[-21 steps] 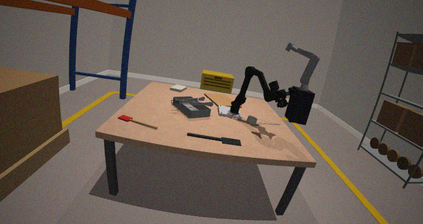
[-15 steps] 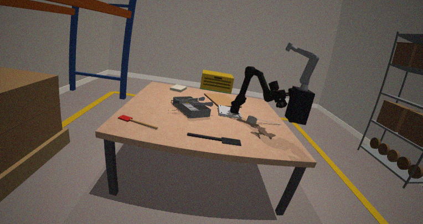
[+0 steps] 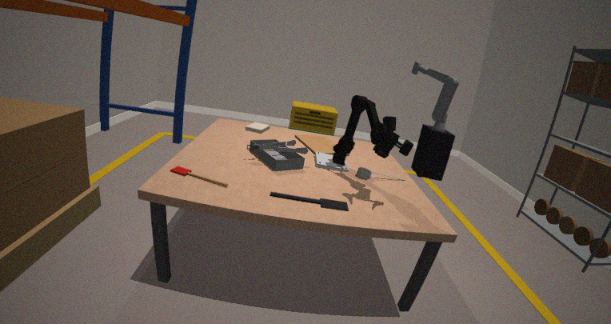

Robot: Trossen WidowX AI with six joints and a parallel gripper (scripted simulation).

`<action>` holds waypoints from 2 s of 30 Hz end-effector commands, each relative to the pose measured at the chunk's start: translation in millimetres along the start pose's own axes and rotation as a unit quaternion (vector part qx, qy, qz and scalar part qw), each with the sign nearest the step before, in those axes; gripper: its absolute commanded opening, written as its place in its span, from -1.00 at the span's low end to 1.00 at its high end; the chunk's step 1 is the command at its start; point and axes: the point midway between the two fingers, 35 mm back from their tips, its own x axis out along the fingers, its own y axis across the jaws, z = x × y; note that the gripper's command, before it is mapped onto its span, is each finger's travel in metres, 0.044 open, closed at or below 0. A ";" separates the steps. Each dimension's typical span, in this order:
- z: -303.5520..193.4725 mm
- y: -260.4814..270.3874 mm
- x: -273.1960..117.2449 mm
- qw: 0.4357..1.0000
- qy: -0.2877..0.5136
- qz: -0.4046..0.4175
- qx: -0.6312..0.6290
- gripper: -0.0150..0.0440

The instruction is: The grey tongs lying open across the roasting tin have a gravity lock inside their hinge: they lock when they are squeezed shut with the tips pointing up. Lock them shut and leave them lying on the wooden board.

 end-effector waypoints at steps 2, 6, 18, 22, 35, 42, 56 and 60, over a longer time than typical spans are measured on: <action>40.3 50.5 38.9 0.989 -0.055 0.028 -0.132 1.00; 66.9 79.5 51.0 0.972 -0.101 0.039 -0.208 1.00; 144.5 180.1 75.5 0.867 -0.248 0.008 -0.433 1.00; 163.9 208.6 76.5 0.821 -0.290 -0.017 -0.492 1.00; 250.9 374.9 19.5 0.538 -0.460 -0.239 -0.665 1.00; 276.4 439.0 -44.5 0.410 -0.477 -0.409 -0.662 1.00; 269.2 507.0 -202.8 0.299 -0.329 -0.702 -0.557 1.00; 253.0 511.5 -246.1 0.307 -0.253 -0.750 -0.528 1.00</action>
